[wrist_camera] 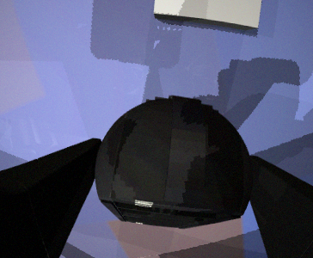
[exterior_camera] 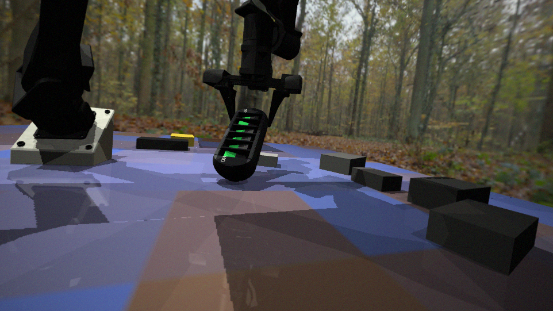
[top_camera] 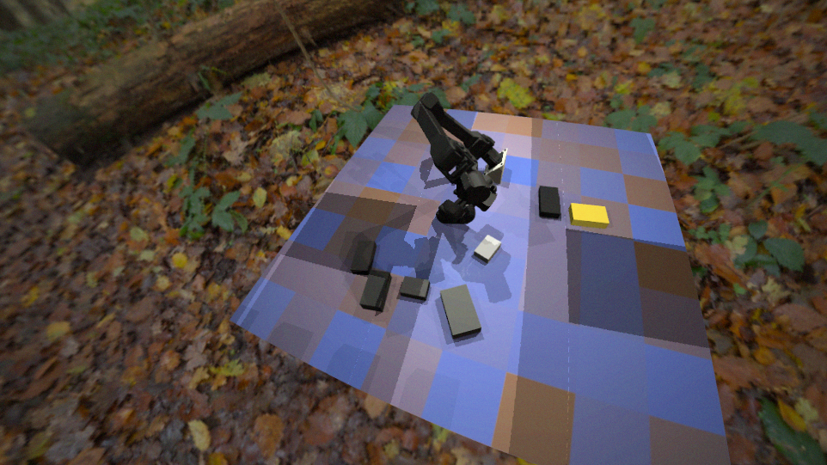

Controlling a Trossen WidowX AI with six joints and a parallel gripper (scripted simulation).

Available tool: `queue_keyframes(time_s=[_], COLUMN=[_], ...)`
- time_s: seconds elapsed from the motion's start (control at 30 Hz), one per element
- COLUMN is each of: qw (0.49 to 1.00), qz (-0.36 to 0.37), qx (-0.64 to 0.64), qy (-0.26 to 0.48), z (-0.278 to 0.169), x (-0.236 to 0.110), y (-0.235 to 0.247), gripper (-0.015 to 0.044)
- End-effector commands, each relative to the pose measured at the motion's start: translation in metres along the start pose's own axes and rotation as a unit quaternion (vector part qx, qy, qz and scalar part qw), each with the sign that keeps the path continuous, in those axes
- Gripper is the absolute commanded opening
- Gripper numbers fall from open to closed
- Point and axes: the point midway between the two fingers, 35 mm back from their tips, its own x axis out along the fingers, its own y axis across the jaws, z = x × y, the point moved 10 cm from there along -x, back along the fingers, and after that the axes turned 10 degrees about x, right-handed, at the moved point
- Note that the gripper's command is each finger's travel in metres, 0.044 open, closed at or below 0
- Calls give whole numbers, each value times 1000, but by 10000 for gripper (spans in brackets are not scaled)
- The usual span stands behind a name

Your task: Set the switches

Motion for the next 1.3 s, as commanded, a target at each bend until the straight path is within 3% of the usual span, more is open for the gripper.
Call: queue_keyframes(time_s=[0.0,1.27], qw=[1000,1000], qz=[4,4], qx=[1,1], qy=[9,9], z=[1,19], x=[8,30], y=[0,3], gripper=[338,338])
